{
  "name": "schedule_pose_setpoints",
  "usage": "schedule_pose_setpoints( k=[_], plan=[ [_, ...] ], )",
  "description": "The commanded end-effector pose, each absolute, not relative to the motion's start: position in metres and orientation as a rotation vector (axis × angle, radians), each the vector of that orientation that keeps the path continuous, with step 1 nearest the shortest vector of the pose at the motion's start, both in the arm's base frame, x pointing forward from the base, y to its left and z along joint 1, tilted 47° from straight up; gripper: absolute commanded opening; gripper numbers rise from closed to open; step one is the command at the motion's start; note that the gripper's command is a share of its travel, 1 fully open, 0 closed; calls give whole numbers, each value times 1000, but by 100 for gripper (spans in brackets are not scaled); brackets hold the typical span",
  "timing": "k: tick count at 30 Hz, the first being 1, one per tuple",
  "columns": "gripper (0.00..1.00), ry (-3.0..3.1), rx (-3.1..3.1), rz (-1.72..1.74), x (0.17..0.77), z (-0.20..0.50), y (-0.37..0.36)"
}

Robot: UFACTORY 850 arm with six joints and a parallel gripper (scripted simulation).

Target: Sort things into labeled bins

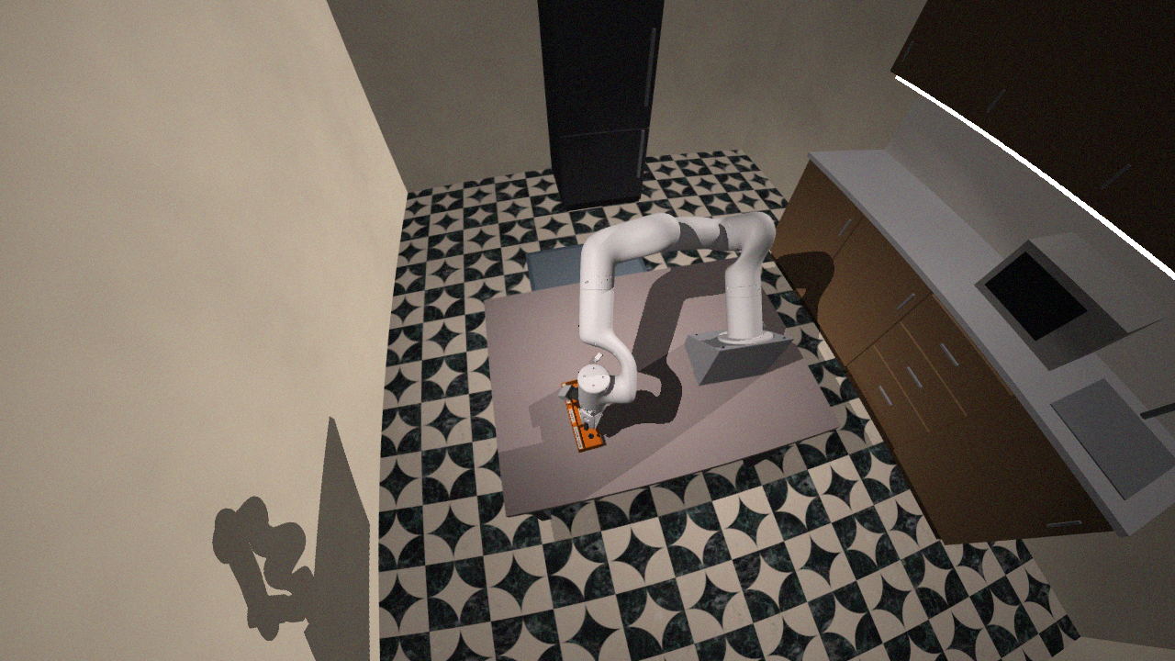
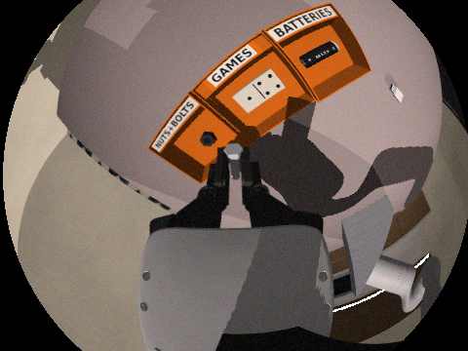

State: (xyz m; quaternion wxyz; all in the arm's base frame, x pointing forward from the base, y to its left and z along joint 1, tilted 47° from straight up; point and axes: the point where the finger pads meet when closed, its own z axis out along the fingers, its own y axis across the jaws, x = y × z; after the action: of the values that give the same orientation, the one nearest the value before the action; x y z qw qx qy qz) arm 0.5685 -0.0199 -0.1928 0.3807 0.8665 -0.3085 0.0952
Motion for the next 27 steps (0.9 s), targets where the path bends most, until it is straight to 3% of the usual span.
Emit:
schedule_pose_setpoints(
  k=[1, 27],
  plan=[
    [0, -961, 2148, 323, 584, -212, -3],
    [0, -1701, 1728, 660, 588, -218, 2]
  ],
)
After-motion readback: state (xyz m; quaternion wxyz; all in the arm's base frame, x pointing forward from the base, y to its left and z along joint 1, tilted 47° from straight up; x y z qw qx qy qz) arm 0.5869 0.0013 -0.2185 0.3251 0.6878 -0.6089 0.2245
